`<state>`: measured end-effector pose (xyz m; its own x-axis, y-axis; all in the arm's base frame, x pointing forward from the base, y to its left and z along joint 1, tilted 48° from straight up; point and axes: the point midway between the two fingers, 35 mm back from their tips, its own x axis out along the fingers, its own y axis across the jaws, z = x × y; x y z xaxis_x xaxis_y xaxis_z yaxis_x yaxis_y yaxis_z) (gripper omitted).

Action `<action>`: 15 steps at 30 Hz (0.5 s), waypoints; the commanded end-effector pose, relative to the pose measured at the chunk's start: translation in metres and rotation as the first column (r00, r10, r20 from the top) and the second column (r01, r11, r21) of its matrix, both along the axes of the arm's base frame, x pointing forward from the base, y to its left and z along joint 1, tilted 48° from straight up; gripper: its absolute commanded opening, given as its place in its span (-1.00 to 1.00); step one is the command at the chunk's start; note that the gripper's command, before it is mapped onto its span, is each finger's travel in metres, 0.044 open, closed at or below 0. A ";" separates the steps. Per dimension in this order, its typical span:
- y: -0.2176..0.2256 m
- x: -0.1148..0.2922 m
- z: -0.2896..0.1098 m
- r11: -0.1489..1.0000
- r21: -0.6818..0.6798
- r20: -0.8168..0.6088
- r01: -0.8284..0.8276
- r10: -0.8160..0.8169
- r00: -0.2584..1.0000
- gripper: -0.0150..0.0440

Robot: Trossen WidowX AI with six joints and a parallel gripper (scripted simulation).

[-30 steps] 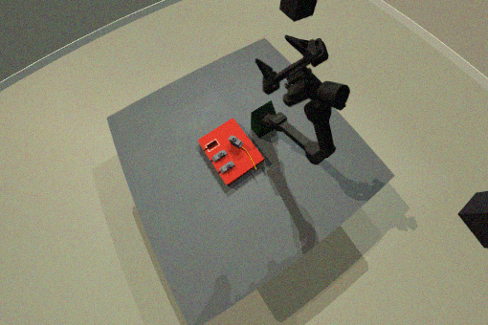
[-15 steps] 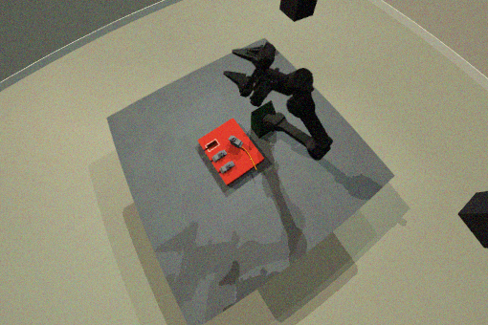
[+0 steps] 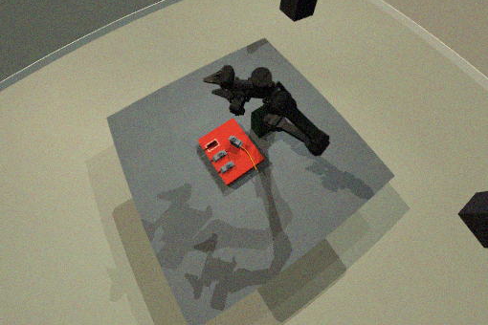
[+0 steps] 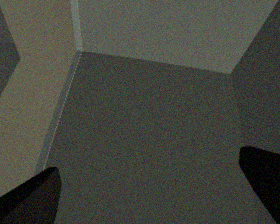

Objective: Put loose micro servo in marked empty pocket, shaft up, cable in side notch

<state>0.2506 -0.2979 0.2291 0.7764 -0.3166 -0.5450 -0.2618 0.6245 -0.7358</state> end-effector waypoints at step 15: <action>0.101 0.025 -0.106 0.855 0.179 -0.258 -0.486 0.518 0.816 1.00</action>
